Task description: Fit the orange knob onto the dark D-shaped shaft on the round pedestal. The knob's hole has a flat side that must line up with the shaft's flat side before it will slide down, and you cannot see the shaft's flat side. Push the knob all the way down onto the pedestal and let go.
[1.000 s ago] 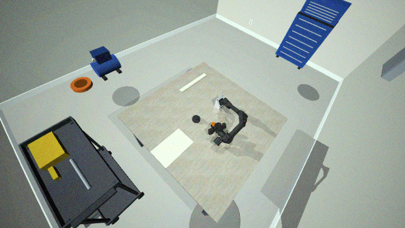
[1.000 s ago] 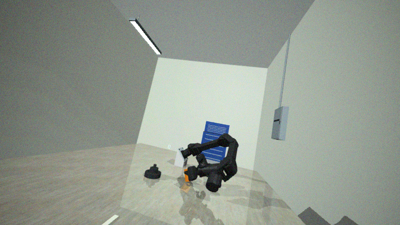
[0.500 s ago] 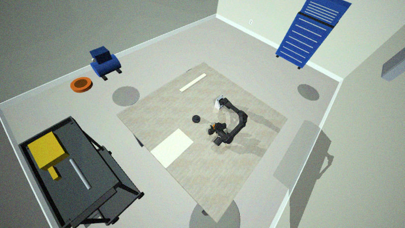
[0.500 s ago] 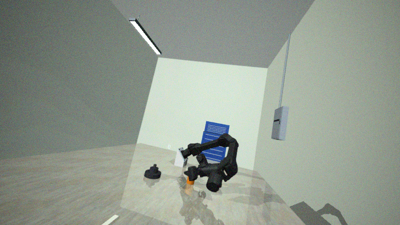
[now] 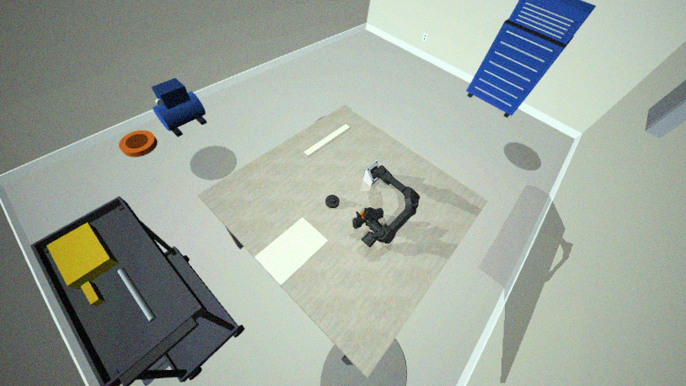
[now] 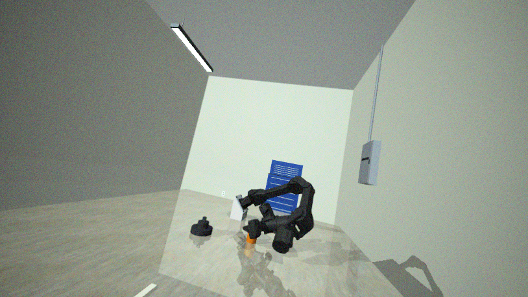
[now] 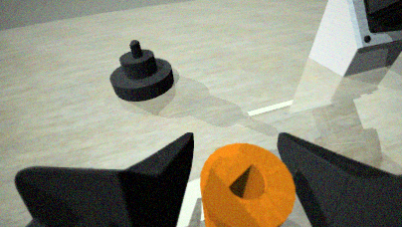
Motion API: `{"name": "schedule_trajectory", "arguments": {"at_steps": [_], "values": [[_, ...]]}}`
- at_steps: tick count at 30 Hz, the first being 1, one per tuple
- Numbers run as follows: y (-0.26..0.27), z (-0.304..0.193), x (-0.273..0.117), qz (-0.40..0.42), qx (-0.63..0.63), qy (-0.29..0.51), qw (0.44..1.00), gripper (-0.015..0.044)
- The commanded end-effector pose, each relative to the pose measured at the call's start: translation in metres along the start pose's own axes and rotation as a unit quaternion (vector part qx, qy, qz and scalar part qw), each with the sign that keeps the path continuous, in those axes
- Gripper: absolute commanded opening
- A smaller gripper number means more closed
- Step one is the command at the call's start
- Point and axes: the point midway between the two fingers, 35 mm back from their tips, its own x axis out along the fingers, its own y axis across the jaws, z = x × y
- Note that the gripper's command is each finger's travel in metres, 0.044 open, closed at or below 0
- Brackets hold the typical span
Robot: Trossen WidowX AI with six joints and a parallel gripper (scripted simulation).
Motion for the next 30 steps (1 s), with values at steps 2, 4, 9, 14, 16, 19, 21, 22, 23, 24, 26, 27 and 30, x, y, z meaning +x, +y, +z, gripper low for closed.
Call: {"name": "schedule_trajectory", "arguments": {"at_steps": [2,4,9,14,16,19,21,22,23,24,26,27,30], "values": [[0.000,0.000,0.000,0.001,0.000,0.000,1.000,0.0286],[0.000,0.000,0.000,0.001,0.000,0.000,1.000,0.0339],[0.000,0.000,0.000,0.001,0.000,0.000,1.000,0.0440],[0.000,0.003,-0.001,0.002,0.000,0.001,1.000,0.0440],[0.001,0.022,-0.010,0.016,-0.001,0.008,1.000,0.0440],[-0.002,0.066,-0.026,0.048,-0.002,0.019,0.999,0.0440],[-0.004,0.076,-0.030,0.055,-0.002,0.021,0.998,0.0440],[-0.004,0.076,-0.030,0.055,-0.002,0.021,0.998,0.0440],[-0.004,0.076,-0.030,0.055,-0.002,0.021,0.998,0.0440],[-0.004,0.076,-0.030,0.055,-0.002,0.021,0.998,0.0440],[-0.004,0.076,-0.029,0.051,-0.002,0.027,0.998,0.0440],[-0.005,0.076,-0.026,0.038,-0.004,0.047,0.998,0.0440],[-0.010,0.076,-0.016,-0.020,-0.013,0.170,0.985,0.0440]]}}
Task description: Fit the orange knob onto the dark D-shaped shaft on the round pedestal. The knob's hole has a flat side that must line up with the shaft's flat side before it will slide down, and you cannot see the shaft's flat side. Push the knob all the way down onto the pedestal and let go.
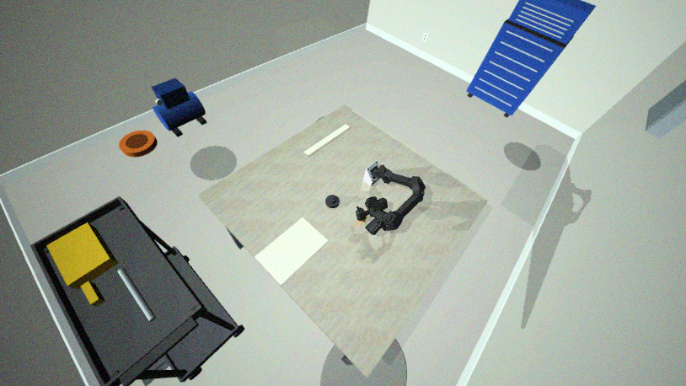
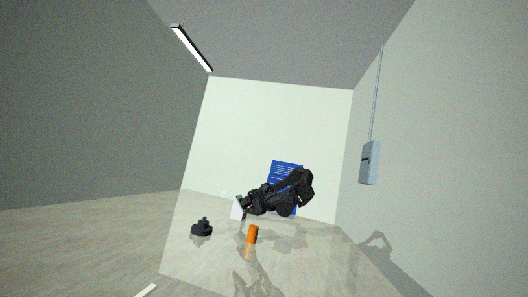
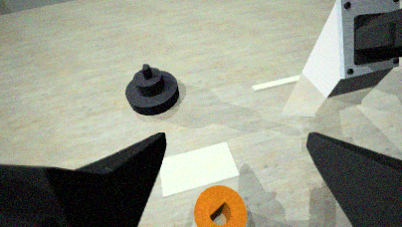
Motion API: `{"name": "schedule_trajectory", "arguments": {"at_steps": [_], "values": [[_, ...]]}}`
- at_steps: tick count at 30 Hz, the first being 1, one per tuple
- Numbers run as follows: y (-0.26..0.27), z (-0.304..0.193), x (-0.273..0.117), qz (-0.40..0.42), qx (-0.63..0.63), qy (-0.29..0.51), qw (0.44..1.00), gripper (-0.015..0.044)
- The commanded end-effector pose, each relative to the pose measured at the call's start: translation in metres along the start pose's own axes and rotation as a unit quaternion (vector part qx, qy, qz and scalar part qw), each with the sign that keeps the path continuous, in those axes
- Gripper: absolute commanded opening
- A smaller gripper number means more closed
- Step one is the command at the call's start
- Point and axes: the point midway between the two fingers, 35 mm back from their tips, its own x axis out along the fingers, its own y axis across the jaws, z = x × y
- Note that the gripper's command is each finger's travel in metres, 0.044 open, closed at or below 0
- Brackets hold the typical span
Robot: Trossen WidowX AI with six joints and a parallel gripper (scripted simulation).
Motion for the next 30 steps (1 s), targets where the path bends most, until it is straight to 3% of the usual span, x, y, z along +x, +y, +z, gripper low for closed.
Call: {"name": "schedule_trajectory", "arguments": {"at_steps": [1,7,9,21,26,30], "values": [[-0.004,0.008,0.008,-0.051,0.011,0.134,0.990,0.0440],[0.004,0.015,-0.008,-0.033,0.022,0.418,0.908,0.0440],[0.008,0.020,-0.016,-0.010,0.028,0.475,0.880,0.0440],[0.009,0.021,-0.017,-0.003,0.023,0.481,0.876,0.0440],[0.009,0.021,-0.016,0.096,-0.157,0.472,0.862,0.0440],[0.009,0.021,-0.016,0.184,-0.319,0.445,0.816,0.0440]]}}
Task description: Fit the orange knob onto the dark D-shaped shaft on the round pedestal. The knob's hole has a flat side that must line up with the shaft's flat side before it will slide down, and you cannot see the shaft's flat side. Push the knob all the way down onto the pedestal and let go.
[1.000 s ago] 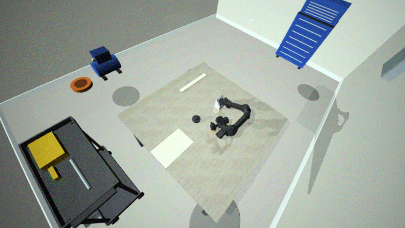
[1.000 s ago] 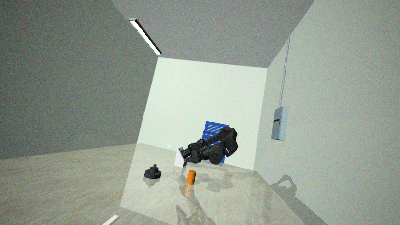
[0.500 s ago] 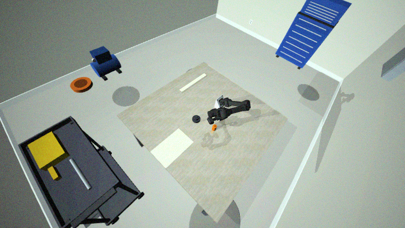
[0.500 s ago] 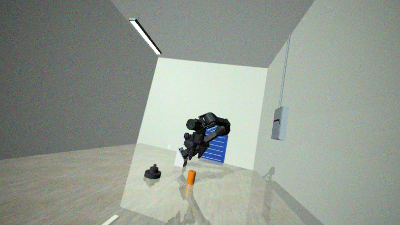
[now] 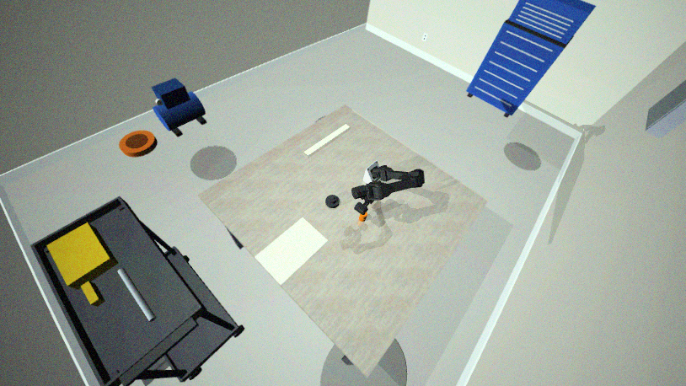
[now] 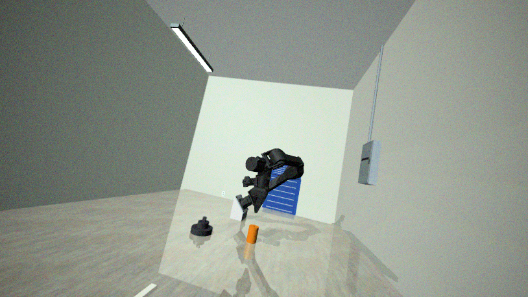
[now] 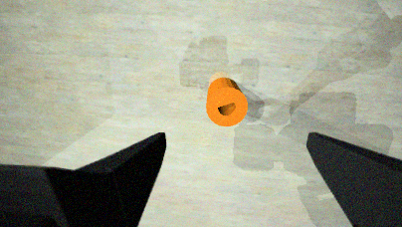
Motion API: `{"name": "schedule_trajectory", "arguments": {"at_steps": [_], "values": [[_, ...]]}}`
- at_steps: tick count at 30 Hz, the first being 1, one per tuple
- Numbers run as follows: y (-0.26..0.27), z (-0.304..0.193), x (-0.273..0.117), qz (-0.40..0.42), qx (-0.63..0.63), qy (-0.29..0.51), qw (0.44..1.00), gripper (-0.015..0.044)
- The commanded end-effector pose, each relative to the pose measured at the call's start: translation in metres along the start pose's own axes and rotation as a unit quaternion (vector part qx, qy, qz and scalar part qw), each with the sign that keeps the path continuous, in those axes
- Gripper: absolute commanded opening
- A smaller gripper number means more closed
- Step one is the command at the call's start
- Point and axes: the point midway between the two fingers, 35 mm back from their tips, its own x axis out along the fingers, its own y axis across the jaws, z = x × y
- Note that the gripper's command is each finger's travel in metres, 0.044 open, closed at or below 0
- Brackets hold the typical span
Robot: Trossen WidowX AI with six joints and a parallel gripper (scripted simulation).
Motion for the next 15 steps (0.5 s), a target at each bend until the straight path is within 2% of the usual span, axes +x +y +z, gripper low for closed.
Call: {"name": "schedule_trajectory", "arguments": {"at_steps": [1,5,10,12,15], "values": [[0.0004,-0.0001,-0.0005,0.004,-0.229,0.002,0.973,0.0440],[0.0004,-0.0001,-0.0003,0.004,-0.411,0.001,0.912,0.0440],[0.0004,-0.0001,-0.0001,0.004,-0.609,0.000,0.793,0.0440],[0.0004,-0.0001,-0.0001,0.004,-0.633,0.000,0.774,0.0440],[0.0004,-0.0001,-0.0001,0.004,-0.633,0.000,0.774,0.0440]]}}
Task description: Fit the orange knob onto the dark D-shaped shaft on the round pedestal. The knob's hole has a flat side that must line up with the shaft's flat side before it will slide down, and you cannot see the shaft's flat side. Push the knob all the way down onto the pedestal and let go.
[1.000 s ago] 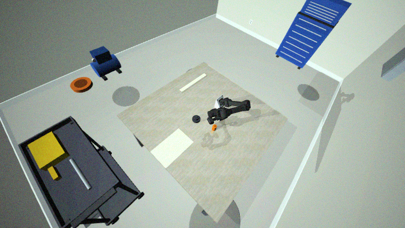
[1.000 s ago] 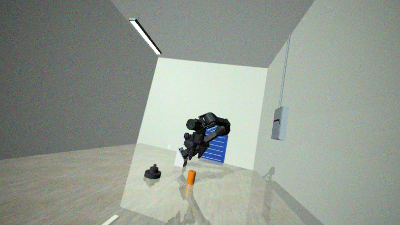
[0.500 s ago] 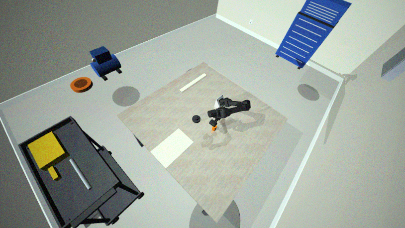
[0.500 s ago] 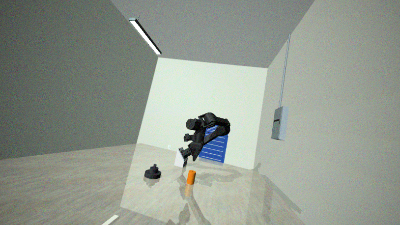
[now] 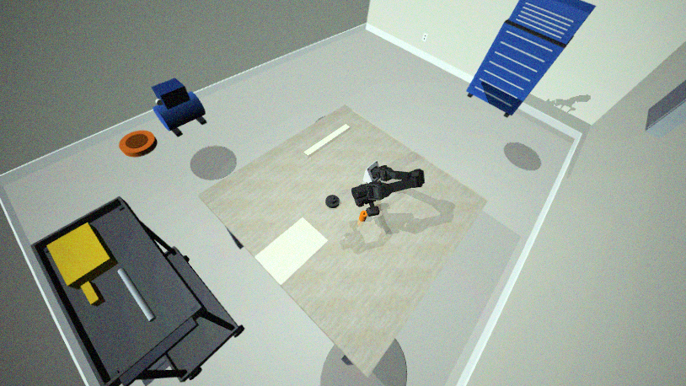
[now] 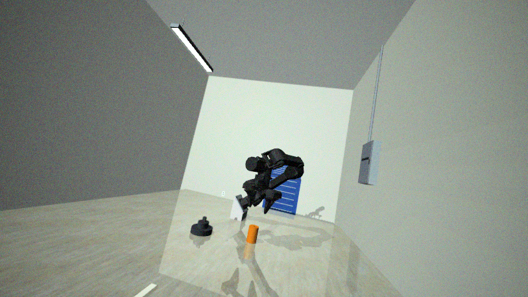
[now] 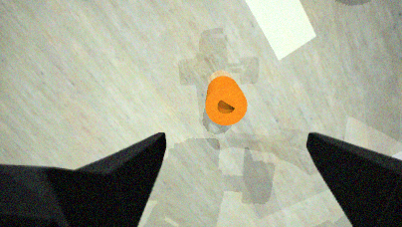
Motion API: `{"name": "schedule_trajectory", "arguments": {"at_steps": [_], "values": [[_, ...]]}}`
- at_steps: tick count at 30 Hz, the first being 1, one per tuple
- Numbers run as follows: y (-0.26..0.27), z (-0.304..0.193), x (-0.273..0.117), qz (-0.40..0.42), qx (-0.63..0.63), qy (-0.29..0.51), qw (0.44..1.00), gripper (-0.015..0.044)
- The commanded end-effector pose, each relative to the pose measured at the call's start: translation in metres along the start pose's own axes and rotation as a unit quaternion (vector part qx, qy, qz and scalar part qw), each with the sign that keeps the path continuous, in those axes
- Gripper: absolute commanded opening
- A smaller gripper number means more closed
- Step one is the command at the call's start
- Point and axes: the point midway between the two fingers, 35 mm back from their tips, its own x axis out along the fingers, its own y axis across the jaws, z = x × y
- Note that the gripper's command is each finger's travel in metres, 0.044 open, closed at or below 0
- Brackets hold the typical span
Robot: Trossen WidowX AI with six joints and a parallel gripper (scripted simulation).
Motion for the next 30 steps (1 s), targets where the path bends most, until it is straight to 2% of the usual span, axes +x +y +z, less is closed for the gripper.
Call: {"name": "schedule_trajectory", "arguments": {"at_steps": [1,11,16,30], "values": [[0.000,0.000,0.000,0.004,-0.235,-0.002,0.972,0.0440],[0.000,0.000,0.000,0.004,-0.235,-0.002,0.972,0.0440],[0.001,0.000,0.032,0.004,-0.236,-0.002,0.972,0.0440],[0.001,0.001,0.054,0.004,-0.236,-0.003,0.972,0.0440]]}}
